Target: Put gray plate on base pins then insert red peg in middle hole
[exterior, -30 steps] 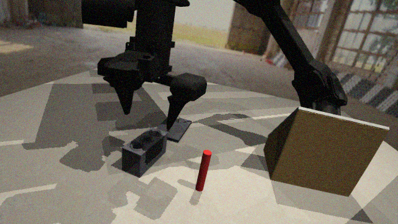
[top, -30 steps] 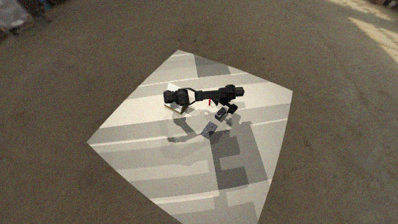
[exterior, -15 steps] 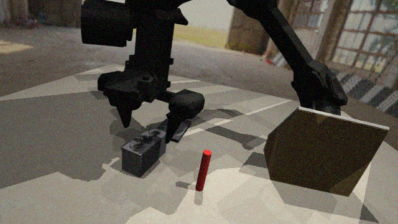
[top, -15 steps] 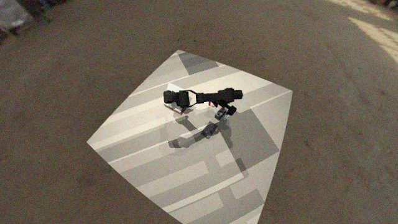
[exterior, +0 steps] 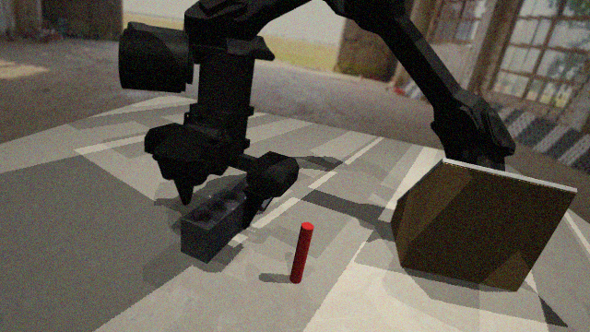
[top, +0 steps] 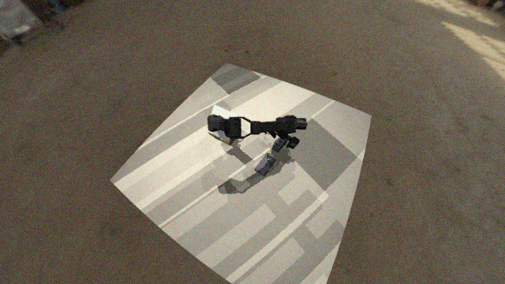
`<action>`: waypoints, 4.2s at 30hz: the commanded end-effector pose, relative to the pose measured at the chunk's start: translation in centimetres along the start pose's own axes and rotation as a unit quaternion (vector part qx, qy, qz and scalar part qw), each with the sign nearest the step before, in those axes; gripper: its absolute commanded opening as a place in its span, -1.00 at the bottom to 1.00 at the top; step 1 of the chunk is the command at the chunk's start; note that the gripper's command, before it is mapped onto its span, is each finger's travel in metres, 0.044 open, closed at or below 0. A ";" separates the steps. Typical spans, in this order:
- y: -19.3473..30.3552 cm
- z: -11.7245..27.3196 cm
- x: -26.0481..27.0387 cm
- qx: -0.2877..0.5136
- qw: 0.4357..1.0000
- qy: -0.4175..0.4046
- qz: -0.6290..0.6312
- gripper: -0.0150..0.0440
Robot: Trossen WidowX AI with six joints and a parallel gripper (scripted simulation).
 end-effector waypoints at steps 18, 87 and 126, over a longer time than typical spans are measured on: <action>0.1 -3.0 0.3 0.004 1.000 -0.001 0.003 0.91; -0.1 9.4 -0.5 -0.001 1.000 -0.001 0.004 -0.49; 9.3 5.8 -0.3 -0.005 0.999 0.001 0.040 -0.49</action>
Point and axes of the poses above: the point midway between the two fingers, 35 mm back from their tips, its own z axis back along the fingers, its own x axis across the jaws, y = z × x, the point moved 3 cm from there along z, back along the fingers, and after that the axes turned 13 degrees about z, right-handed, at the moved point
